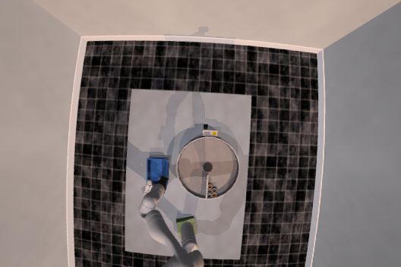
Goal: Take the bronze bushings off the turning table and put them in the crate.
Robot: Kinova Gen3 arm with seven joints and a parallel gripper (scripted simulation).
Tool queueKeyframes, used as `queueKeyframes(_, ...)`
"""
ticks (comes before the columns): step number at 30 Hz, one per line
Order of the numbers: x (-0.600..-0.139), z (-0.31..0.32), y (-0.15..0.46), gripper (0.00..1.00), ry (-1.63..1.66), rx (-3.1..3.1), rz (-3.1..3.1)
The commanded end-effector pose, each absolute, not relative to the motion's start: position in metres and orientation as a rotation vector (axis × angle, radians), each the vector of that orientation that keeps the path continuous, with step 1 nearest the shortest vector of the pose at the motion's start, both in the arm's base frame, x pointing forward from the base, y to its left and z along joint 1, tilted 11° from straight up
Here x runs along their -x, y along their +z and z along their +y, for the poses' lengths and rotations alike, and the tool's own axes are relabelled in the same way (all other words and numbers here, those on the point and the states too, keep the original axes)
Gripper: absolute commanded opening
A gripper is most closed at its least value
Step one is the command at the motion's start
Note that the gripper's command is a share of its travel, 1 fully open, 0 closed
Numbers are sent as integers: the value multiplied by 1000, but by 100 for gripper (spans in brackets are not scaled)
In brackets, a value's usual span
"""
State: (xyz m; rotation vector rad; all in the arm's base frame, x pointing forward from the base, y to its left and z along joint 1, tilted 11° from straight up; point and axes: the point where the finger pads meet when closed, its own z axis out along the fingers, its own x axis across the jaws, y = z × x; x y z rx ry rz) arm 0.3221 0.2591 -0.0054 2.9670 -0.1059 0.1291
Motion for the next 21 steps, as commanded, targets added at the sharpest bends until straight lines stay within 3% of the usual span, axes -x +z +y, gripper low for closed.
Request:
queueKeyframes(1,-323,260,-4,42,133,-2969,-106)
queueKeyframes(21,-322,261,1,42,132,-2969,-106)
